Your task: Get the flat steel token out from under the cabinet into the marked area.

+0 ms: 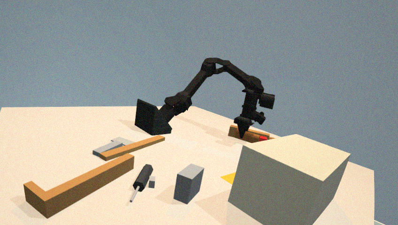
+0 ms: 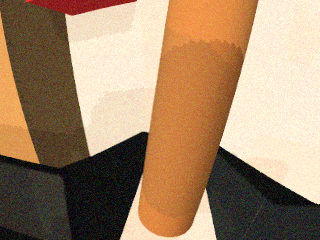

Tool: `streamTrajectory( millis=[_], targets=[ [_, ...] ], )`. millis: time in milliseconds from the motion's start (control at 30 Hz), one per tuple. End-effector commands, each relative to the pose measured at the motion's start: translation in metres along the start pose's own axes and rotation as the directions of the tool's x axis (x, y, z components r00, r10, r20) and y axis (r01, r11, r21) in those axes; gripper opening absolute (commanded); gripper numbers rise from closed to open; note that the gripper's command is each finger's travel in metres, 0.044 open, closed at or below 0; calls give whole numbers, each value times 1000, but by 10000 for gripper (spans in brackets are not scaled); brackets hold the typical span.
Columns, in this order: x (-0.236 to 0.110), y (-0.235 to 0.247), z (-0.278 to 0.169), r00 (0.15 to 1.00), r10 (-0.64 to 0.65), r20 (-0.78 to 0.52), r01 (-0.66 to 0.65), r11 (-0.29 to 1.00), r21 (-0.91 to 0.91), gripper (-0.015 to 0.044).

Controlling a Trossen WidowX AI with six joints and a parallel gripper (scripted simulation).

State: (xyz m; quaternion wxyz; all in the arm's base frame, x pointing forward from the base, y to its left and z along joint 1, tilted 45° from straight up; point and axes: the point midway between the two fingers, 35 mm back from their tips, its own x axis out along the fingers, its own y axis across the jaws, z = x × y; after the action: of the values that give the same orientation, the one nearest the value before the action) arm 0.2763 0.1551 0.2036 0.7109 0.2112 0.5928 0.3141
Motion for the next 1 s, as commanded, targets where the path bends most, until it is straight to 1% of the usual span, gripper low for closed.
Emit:
streamTrajectory(
  millis=[0,967],
  targets=[
    [-1,0,1,1000,2,7,-2,1000,25,0],
    [-1,0,1,1000,2,7,-4,967,254,0]
  ],
)
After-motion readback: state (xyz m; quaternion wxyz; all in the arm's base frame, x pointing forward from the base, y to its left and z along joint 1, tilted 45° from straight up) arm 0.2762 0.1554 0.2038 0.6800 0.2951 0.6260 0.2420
